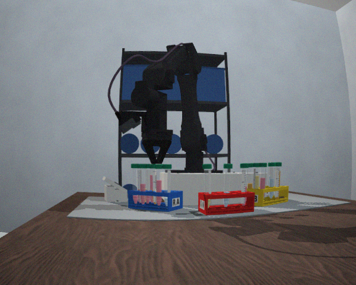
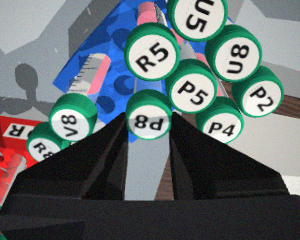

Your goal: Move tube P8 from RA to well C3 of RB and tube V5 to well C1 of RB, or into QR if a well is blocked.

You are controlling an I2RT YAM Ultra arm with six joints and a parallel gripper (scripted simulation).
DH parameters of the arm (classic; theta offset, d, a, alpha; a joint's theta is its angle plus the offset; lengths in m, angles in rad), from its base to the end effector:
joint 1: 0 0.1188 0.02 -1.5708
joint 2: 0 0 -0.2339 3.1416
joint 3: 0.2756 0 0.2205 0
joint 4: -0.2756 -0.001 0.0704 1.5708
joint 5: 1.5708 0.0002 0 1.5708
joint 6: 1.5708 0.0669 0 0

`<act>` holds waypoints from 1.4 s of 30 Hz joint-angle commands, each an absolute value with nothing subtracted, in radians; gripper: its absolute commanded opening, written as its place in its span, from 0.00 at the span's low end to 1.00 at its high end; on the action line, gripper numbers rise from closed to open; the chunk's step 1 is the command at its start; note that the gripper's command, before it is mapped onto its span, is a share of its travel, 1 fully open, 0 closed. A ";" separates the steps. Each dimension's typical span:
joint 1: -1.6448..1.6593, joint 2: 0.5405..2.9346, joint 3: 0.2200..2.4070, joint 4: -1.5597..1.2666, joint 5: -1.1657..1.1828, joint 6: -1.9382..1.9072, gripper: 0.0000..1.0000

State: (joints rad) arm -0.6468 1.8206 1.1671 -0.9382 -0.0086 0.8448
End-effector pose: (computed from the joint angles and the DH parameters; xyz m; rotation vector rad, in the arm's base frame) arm 0.2241 -0.1673 0.1268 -2.1172 -2.2916 -0.0101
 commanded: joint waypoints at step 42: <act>-0.656 1.772 1.252 -1.037 -0.005 0.840 0.00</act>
State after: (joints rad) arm -0.6468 1.8210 1.2160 -1.0042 -0.0093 0.8448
